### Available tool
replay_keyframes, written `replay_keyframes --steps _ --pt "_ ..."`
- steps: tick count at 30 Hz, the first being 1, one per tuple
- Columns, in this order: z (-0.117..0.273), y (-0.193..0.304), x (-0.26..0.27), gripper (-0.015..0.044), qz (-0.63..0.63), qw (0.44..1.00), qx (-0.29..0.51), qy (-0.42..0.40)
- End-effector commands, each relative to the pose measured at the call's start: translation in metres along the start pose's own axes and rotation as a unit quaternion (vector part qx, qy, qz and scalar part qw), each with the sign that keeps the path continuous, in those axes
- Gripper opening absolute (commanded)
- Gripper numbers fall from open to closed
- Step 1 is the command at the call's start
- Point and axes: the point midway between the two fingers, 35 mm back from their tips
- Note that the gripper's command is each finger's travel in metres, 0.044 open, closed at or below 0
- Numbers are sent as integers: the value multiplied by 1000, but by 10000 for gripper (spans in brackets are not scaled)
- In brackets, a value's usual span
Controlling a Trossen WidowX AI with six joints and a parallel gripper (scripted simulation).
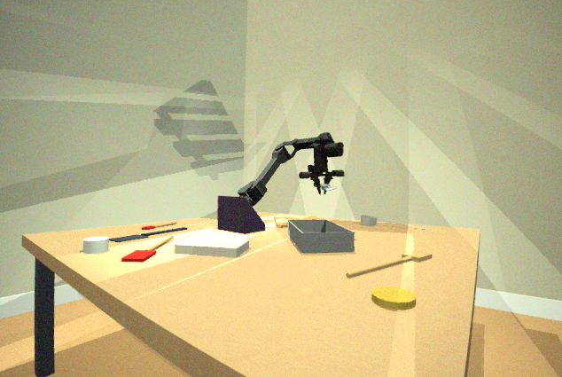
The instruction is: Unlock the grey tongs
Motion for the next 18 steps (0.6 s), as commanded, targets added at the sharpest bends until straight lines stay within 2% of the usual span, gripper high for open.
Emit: replay_keyframes --steps 1,7,18 --pt "3 -11 0 -150 95 996 -3 4" --pt "4 -21 0 -150 194 981 -5 6" --pt "2 -25 1 -150 192 981 -4 1"
Point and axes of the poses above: the point midway between the two fingers, 35 mm back from their tips, its own z axis back along the fingers, its own x axis across the jaws, y = z × x, and after that the axes turned 14 degrees about -z, right-handed
